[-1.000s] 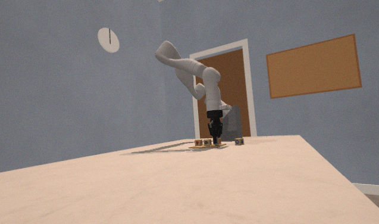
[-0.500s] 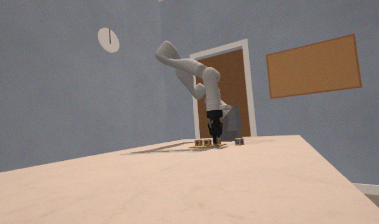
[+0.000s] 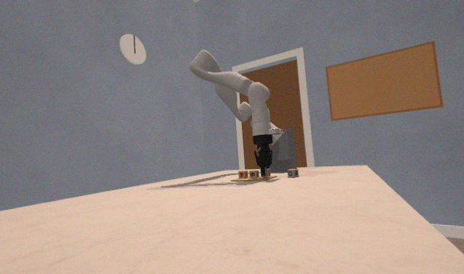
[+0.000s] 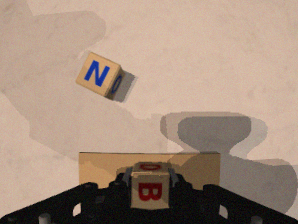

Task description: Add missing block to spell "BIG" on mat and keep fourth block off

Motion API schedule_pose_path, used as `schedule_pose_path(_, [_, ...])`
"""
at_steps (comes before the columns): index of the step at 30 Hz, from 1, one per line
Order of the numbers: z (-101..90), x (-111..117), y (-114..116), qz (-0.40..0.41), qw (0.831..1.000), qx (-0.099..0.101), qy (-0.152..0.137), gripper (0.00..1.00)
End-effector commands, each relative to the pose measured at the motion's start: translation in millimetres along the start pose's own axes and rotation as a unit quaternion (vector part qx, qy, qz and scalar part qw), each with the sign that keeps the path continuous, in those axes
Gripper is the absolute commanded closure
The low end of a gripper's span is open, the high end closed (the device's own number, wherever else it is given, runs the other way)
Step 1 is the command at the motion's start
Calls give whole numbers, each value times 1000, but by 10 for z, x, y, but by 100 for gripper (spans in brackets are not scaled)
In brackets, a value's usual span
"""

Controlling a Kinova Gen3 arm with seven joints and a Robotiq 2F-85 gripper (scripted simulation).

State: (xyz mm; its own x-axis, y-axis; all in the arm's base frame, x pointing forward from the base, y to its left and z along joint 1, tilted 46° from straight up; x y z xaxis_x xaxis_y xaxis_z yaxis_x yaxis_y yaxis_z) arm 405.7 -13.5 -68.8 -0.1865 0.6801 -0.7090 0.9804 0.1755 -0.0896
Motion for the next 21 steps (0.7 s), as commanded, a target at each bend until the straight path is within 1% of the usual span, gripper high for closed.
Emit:
schedule_pose_path(1, [-8,3,5,0,1000,-1,0,74])
schedule_pose_path(21, [17,3,5,0,1000,-1,0,74])
Point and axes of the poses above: the point where the finger pads meet when closed, its own z axis out along the fingers, its own y axis across the jaws, x = y × z, the point moved 5 cm from there along -z, back along the fingers, and after that the axes turned 12 degrees about -z, right-handed, at the moved point
